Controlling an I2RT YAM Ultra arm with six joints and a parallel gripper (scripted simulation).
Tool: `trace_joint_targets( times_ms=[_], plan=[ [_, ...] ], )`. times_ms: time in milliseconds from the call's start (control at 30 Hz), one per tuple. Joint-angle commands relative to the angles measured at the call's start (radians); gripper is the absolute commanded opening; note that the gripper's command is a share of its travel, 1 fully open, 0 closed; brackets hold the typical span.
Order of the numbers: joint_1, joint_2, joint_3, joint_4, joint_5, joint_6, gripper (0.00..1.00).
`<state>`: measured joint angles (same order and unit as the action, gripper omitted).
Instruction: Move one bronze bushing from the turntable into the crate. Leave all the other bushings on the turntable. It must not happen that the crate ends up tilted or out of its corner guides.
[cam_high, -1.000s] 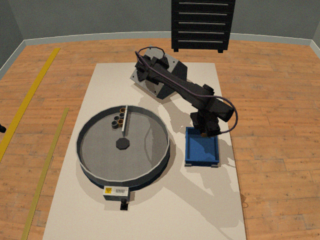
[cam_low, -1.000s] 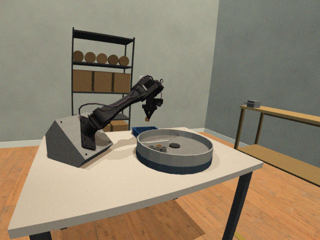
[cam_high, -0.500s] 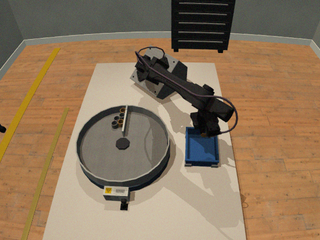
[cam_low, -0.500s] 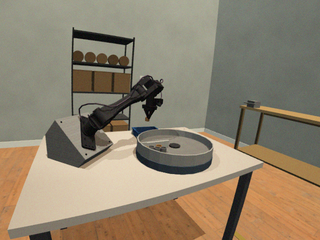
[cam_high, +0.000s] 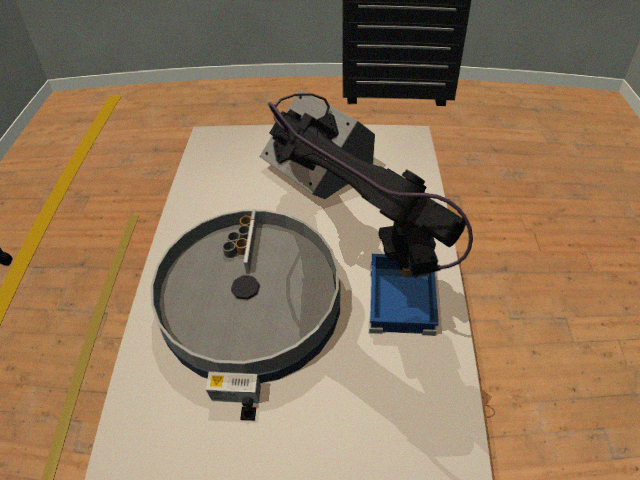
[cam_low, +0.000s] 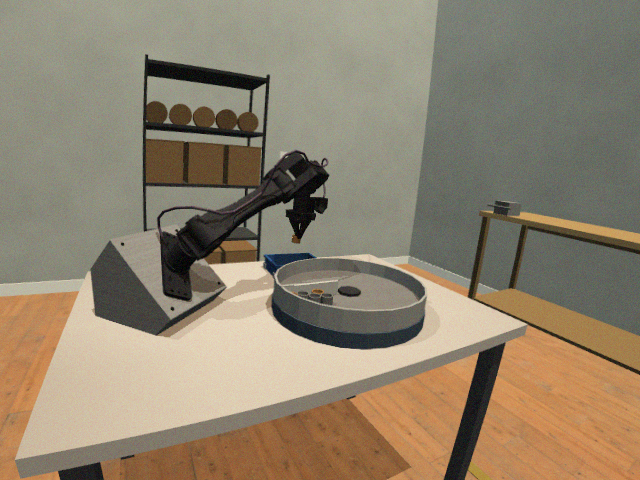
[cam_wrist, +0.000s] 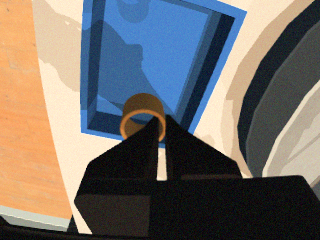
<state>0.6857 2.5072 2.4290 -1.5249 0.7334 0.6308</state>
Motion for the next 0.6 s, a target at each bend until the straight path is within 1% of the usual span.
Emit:
trace_joint_targets(
  times_ms=[0, 67, 133, 167, 300, 400, 567],
  plan=[
    [-0.017, -0.036, -0.072, 0.067, 0.012, -0.031, 0.0],
    [-0.034, -0.044, -0.119, 0.116, 0.012, -0.049, 0.0],
    [-0.034, -0.044, -0.119, 0.116, 0.012, -0.049, 0.0],
    [-0.023, -0.052, -0.151, 0.151, 0.012, -0.063, 0.0],
    [-0.067, -0.062, -0.22, 0.233, 0.006, -0.098, 0.0],
    [-0.053, -0.072, -0.245, 0.259, 0.005, -0.109, 0.0],
    [-0.053, -0.078, -0.258, 0.272, 0.004, -0.114, 0.0]
  ],
)
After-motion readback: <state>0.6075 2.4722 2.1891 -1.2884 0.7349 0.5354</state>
